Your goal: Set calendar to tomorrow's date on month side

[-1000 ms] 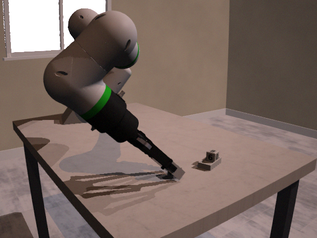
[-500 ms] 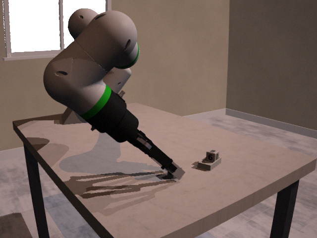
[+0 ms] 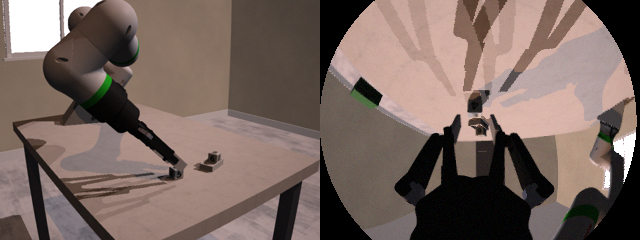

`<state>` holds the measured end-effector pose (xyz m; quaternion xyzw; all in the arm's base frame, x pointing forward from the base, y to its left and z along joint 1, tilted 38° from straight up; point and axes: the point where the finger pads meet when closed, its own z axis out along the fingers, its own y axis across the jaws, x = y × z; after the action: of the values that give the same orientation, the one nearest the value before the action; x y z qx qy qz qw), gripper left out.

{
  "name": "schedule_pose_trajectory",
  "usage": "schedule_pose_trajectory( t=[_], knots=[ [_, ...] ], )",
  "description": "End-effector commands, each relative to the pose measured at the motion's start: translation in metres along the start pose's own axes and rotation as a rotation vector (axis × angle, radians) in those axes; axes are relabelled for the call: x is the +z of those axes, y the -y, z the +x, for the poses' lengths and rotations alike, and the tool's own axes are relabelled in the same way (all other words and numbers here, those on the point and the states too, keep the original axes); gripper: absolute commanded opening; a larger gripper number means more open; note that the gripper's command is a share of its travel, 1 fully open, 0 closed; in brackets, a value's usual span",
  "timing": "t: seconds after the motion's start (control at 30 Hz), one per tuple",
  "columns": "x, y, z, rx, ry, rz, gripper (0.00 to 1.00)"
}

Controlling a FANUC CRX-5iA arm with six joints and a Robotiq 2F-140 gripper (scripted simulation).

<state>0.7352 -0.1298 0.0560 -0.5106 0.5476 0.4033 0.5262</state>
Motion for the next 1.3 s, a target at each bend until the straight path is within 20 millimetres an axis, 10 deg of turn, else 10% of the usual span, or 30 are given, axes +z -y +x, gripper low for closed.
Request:
schedule_pose_trajectory(
  t=[0.0, 1.27],
  knots=[
    [-0.01, 0.0, -0.01, 0.0, 0.0, 0.0, 0.46],
    [-0.029, 0.0, -0.037, 0.0, -0.263, 0.0, 0.46]
  ],
)
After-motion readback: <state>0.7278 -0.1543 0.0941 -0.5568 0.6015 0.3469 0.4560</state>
